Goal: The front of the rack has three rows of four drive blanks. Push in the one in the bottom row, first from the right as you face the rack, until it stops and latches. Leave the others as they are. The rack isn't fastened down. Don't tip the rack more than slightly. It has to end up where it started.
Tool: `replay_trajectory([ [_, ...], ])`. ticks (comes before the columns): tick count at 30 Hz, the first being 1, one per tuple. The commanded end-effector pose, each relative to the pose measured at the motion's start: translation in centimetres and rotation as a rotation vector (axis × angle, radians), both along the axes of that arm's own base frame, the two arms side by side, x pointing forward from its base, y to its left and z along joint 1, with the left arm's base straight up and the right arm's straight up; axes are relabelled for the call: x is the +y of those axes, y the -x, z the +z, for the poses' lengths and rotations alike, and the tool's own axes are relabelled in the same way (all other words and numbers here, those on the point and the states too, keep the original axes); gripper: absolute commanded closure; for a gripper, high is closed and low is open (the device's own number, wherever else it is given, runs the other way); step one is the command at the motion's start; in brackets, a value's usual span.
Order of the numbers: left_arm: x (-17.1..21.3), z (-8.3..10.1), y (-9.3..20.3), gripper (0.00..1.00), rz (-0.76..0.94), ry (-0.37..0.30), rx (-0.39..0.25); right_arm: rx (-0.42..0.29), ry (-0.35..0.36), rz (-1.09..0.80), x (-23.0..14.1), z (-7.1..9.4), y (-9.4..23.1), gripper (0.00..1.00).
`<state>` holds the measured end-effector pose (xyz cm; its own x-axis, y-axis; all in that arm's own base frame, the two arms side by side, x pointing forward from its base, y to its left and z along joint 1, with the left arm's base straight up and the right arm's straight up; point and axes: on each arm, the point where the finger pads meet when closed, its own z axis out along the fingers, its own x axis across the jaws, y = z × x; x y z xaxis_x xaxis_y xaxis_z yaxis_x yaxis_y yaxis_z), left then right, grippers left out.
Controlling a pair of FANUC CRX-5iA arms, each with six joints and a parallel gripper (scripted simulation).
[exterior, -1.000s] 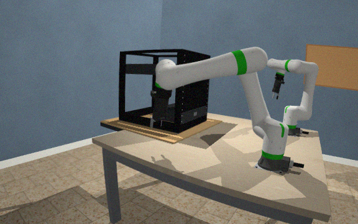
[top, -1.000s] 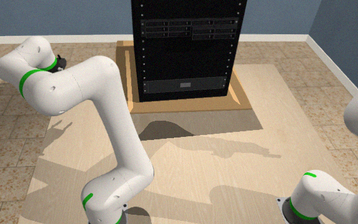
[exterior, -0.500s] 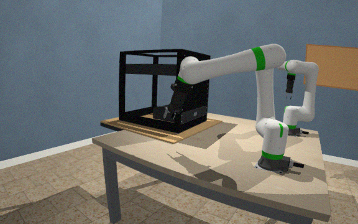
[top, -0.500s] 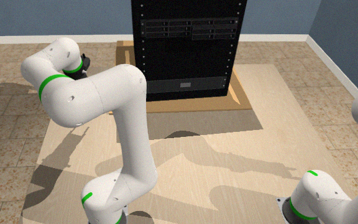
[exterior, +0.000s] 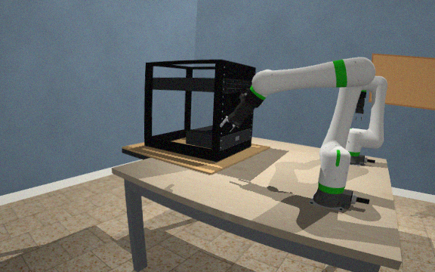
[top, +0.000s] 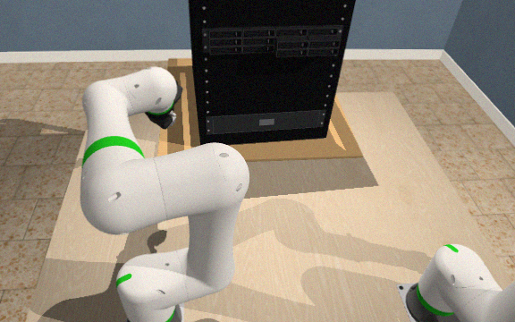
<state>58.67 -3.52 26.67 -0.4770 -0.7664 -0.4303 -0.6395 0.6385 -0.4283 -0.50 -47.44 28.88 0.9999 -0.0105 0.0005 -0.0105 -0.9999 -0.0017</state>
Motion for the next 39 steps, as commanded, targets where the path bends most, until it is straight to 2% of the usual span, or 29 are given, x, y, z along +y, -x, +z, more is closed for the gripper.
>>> replay_trajectory([
  [1,-3.8,1.6,0.7,0.0,0.0,-0.073,-0.052,0.001,0.002,-0.001,-0.1,0.1,0.1,0.0],
  [14,-12.3,4.9,2.7,0.0,-0.08,-0.207,-0.188,0.001,0.002,-0.001,-0.1,0.1,0.1,0.0],
  [16,-12.3,4.9,2.7,0.0,-0.08,-0.207,-0.188,0.001,0.002,-0.001,-0.1,0.1,0.1,0.0],
  [31,-22.0,8.9,4.9,0.0,-0.168,-0.359,-0.35,0.001,0.002,-0.001,-0.1,0.1,0.1,0.0],
  [33,-22.0,8.9,4.9,0.0,-0.168,-0.359,-0.35,0.001,0.002,-0.001,-0.1,0.1,0.1,0.0],
  [39,-26.4,10.7,5.9,0.0,-0.208,-0.428,-0.424,0.001,0.002,-0.001,-0.1,0.1,0.1,0.0],
])
